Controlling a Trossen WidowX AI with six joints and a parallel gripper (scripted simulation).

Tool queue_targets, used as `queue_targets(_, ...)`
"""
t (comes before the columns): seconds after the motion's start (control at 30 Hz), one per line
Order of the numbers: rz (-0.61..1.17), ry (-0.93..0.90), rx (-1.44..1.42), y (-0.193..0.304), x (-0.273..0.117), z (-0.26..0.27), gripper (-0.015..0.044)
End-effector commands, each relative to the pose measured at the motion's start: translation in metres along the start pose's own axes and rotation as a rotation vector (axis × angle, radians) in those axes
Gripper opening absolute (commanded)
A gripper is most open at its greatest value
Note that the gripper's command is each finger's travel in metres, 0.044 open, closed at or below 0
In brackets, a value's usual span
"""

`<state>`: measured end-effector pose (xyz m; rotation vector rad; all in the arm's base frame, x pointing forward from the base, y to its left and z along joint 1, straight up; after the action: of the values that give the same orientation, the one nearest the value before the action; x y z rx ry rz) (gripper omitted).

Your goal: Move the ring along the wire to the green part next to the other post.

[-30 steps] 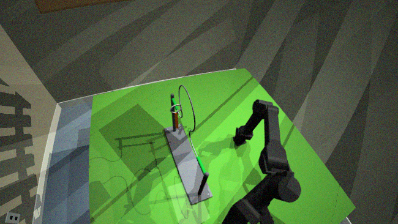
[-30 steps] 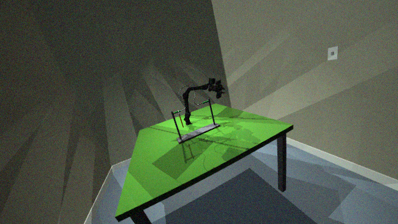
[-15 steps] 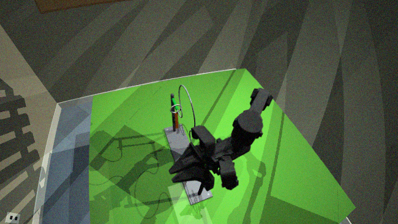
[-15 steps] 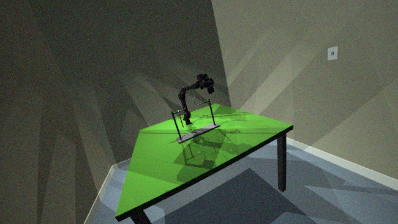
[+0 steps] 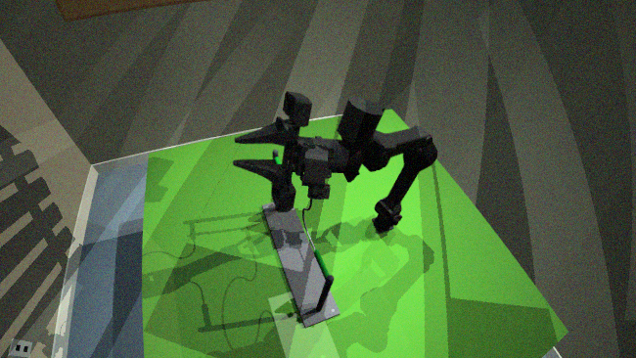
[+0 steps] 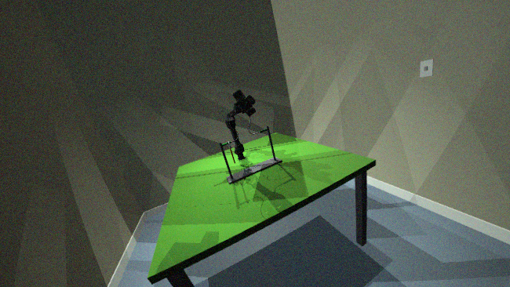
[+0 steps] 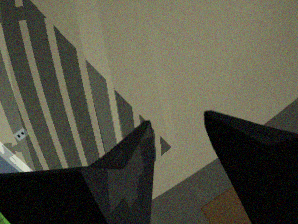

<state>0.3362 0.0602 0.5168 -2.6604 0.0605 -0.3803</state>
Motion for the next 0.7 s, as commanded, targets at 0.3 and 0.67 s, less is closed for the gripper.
queue_targets(0.3, 0.138, 0.142, -0.071, 0.088, 0.012, -0.046, 0.0160)
queue_targets(0.67, 0.212, 0.156, -0.065, 0.169, 0.019, -0.031, 0.0160)
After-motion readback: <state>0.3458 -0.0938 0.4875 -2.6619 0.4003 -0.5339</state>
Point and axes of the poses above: the point midway between the two fingers, 35 mm back from their tips, its own x axis out along the fingers, its own z axis across the jaws, y = z × x, the point moved 8 cm from there along -x, back along the fingers, and after that the axes turned 6 degrees about x, right-handed, at the moved point
